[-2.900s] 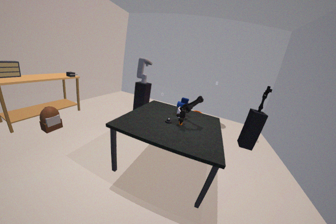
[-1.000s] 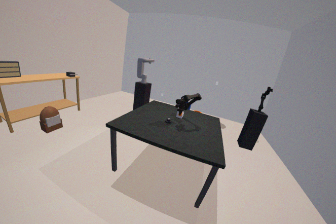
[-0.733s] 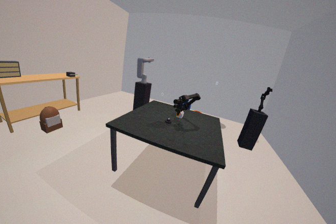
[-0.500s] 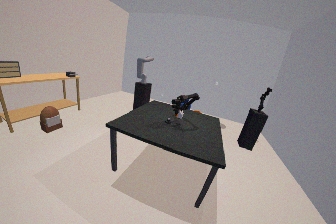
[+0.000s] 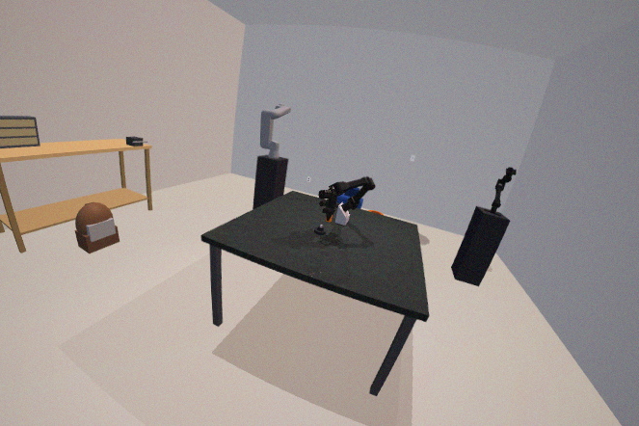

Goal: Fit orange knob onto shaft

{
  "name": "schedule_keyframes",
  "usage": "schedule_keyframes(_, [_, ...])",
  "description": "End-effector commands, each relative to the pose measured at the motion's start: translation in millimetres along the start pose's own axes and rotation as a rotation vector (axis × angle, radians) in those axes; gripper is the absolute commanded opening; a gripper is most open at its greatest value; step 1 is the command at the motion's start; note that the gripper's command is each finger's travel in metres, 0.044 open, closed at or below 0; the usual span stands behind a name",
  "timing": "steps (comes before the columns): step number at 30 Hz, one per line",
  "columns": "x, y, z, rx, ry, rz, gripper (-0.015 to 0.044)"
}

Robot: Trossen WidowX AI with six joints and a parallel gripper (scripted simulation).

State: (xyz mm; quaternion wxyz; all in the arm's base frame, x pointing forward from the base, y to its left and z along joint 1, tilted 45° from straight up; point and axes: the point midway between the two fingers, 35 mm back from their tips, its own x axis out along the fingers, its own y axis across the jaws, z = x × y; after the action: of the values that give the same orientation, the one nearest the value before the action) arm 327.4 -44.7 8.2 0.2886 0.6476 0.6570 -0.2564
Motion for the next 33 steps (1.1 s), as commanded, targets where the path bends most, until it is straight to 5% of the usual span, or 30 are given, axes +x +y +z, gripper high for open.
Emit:
schedule_keyframes(1, [2.8, 1.7, 13.7, -0.006, -0.006, 0.006, 0.0000])
schedule_keyframes(33, [38.3, 2.9, 42.4, -0.004, -0.004, 0.007, 0.0000])
